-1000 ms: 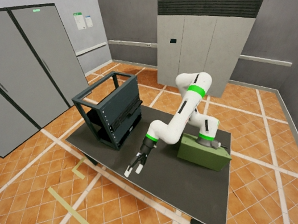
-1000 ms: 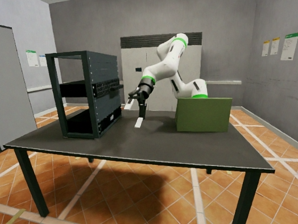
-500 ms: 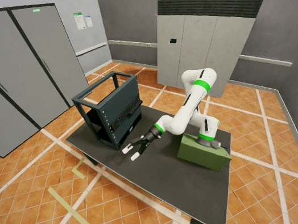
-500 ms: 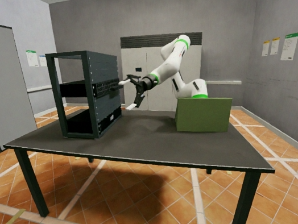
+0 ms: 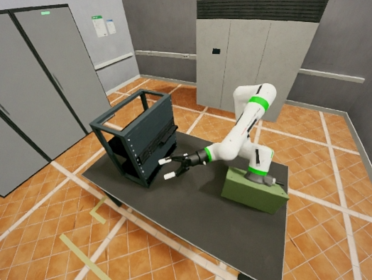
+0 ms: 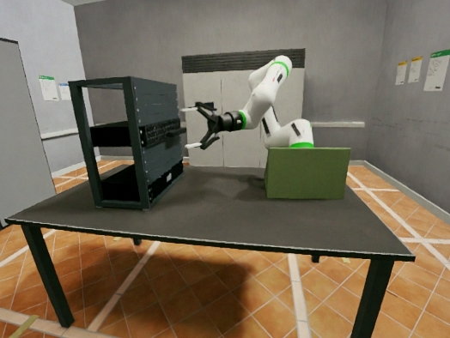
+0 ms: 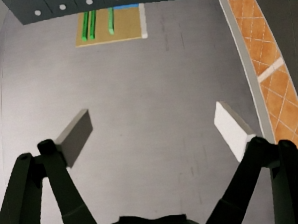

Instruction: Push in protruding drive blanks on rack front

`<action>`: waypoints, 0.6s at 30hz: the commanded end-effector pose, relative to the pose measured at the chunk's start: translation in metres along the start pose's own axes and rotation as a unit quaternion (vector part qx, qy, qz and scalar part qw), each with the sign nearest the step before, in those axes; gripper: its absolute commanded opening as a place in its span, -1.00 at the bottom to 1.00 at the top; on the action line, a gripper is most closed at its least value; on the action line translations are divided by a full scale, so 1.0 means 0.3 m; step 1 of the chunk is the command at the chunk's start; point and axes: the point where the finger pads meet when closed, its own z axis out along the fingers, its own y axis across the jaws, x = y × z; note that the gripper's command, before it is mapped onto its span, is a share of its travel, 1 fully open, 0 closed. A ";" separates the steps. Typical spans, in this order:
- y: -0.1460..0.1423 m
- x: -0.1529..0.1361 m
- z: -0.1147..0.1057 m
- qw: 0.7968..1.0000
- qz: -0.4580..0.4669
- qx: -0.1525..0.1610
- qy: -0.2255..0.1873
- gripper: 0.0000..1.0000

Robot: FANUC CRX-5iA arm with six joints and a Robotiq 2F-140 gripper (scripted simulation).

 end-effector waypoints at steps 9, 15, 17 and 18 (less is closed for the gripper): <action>-0.037 0.333 -0.251 0.988 0.003 0.040 0.146 1.00; -0.026 0.431 -0.345 0.981 0.002 0.045 0.191 1.00; -0.018 0.474 -0.391 0.976 0.002 0.046 0.212 1.00; -0.013 0.495 -0.413 0.974 0.001 0.046 0.222 1.00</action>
